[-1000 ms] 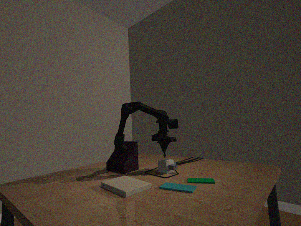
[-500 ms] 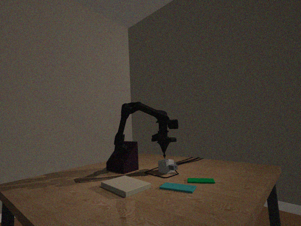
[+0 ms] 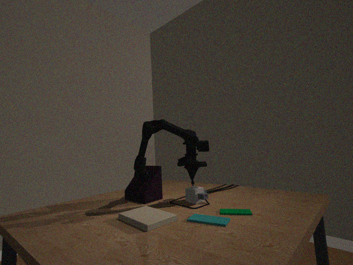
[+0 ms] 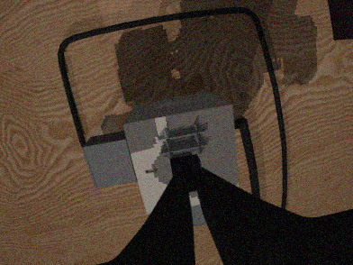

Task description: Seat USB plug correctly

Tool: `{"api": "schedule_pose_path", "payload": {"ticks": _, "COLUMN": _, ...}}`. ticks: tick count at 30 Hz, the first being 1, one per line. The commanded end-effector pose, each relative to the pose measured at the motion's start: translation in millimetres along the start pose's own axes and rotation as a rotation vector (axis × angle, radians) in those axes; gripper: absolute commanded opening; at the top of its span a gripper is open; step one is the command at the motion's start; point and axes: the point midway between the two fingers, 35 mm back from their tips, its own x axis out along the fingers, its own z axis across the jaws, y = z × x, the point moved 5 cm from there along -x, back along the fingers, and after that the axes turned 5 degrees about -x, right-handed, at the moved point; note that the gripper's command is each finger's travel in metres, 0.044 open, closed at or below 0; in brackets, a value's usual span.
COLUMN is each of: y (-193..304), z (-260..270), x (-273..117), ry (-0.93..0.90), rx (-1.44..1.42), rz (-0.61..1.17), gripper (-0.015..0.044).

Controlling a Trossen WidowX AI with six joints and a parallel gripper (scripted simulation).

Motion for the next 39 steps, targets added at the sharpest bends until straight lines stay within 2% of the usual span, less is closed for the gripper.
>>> {"api": "schedule_pose_path", "payload": {"ticks": 1, "y": -1.2, "z": -1.9, "x": 2.2, "ry": 0.004, "rx": -0.01, "rz": -0.011, "gripper": 0.0}}
{"api": "schedule_pose_path", "payload": {"ticks": 39, "y": -2.1, "z": -2.3, "x": 6.8, "ry": 0.005, "rx": -0.016, "rz": -0.023, "gripper": 0.0}}
